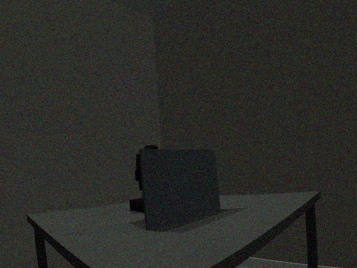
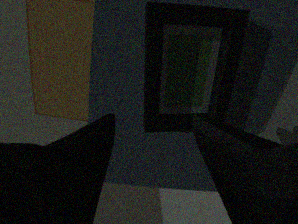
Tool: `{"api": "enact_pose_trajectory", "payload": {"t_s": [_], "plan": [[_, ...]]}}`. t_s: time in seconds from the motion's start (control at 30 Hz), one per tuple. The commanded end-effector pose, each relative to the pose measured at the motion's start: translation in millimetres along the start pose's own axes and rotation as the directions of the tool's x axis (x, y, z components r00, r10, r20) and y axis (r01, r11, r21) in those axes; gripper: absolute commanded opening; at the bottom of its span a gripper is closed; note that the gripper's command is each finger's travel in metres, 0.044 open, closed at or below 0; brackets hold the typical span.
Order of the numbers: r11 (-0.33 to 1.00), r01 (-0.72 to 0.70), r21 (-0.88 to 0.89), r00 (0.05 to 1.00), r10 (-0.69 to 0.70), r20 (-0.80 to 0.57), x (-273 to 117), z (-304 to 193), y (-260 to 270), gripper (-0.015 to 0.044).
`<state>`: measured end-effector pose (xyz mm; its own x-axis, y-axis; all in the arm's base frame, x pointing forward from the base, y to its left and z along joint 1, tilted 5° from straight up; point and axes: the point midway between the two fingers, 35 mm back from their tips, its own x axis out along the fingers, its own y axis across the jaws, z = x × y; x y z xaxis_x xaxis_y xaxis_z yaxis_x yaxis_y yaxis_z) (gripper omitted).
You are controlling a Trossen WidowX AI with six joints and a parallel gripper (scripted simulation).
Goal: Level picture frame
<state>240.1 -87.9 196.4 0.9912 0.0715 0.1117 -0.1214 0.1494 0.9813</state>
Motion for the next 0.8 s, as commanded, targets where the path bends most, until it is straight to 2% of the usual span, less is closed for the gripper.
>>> {"api": "enact_pose_trajectory", "payload": {"t_s": [0.0, 0.43, 0.77], "plan": [[1.000, 0.018, -0.008, 1.000, -0.018, 0.009, 5.0, -1.1, -5.7, 0.0260], [1.000, 0.017, -0.008, 1.000, -0.017, 0.009, 9.6, 1.1, -5.1, 0.0260], [1.000, 0.010, -0.008, 1.000, -0.010, 0.010, 83.6, 1.0, -5.6, 0.0260]]}}
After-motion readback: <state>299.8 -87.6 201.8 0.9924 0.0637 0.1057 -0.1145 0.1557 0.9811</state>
